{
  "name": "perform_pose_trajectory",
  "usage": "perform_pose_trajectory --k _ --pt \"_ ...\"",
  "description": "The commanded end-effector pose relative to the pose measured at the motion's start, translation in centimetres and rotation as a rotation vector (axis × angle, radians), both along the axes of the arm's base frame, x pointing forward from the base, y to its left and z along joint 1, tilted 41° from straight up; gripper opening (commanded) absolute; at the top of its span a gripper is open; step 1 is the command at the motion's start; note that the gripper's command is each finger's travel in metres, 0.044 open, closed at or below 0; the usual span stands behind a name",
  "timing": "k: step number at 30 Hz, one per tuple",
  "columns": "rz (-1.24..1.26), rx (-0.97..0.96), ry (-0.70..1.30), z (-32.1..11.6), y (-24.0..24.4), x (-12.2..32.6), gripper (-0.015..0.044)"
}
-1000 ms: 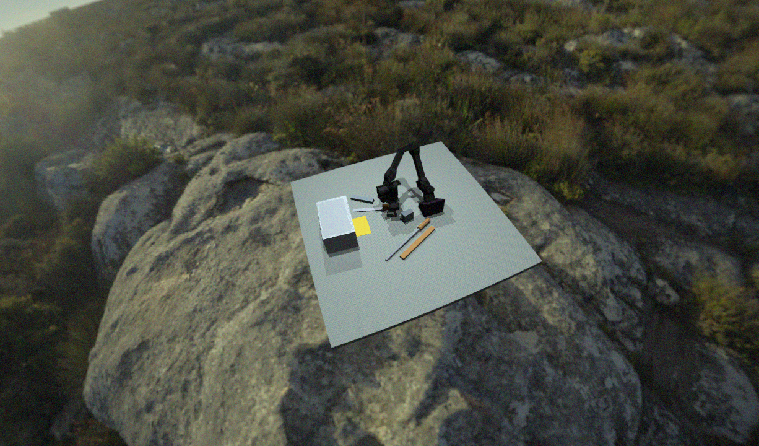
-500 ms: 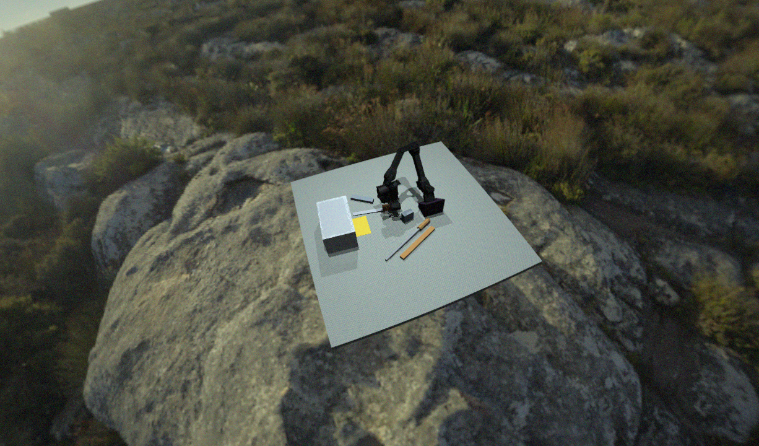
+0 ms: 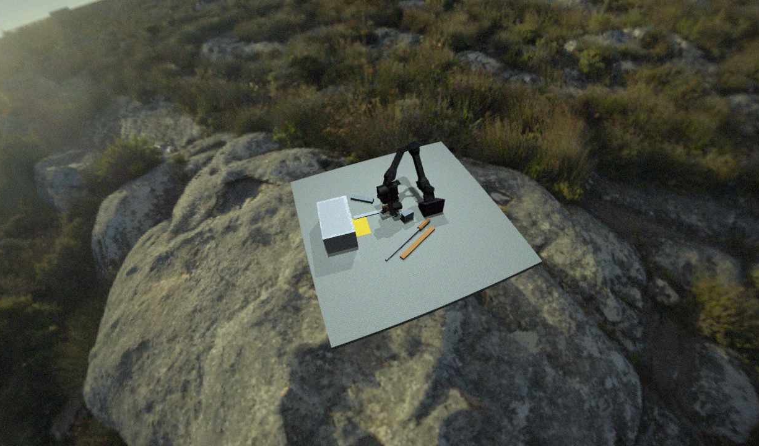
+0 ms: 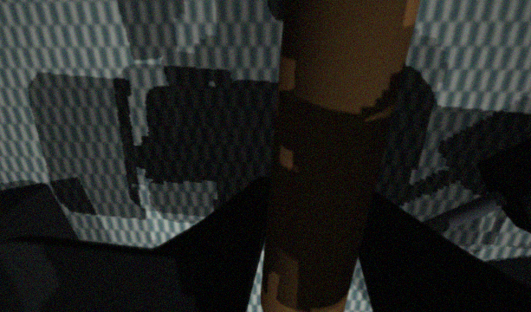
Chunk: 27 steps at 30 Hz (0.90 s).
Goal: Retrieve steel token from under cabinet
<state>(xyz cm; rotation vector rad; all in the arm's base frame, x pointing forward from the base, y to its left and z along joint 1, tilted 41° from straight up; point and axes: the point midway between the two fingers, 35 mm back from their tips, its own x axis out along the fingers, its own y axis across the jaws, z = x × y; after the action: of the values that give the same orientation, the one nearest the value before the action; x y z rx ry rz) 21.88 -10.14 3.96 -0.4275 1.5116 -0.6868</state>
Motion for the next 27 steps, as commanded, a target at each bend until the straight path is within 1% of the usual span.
perform_pose_trajectory --k 1,8,26,27 --pt "0.034 0.003 0.027 0.0 0.0 0.0 0.0000" --pt "0.076 0.007 0.063 0.0 0.1 0.1 0.0000" --pt "0.068 0.006 0.054 0.0 -0.1 1.9 0.0000" --pt "0.067 0.006 0.055 0.0 -0.1 1.8 0.0026"
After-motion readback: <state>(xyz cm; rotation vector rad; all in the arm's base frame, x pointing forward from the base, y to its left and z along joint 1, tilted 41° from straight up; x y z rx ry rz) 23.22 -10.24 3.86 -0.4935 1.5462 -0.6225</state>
